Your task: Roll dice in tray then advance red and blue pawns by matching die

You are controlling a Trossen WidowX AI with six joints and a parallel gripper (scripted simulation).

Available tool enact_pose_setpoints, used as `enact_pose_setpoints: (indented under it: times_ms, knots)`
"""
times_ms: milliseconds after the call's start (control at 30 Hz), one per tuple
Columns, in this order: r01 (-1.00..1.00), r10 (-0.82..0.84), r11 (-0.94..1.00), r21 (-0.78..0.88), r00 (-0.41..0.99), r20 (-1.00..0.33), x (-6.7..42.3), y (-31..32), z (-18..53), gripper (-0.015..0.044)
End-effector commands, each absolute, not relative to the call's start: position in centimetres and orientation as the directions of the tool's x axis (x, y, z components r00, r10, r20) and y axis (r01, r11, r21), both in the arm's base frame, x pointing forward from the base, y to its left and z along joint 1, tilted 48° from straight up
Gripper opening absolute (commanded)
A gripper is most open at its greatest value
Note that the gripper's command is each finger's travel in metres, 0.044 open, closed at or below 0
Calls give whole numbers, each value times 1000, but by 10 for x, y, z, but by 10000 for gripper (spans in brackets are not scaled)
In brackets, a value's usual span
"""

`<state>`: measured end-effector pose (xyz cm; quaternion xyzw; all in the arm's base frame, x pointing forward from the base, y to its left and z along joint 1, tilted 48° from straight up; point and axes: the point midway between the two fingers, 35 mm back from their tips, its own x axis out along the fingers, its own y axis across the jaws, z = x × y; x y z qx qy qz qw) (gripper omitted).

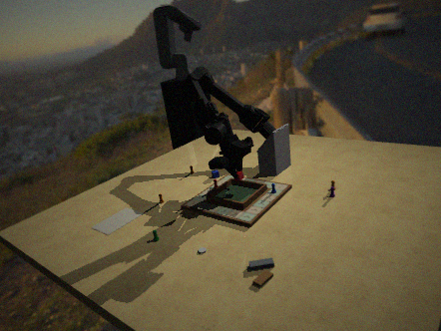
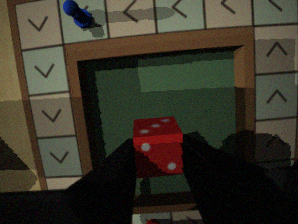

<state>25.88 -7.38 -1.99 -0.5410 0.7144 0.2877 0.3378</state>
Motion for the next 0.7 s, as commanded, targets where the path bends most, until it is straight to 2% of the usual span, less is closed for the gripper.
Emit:
enact_pose_setpoints:
  times_ms: [0, 267, 533, 667]
  knots:
    - [-962, -472, 262, 71, -192, -861, 255, -76, -22, 0]
    - [-965, -238, 250, 79, -140, -961, 253, -75, -26, 0]
    - [-977, -20, 213, 8, -12, -1000, 252, -75, -27, 0]
    - [-979, 15, 206, -13, 17, -1000, 253, -76, -26, 0]
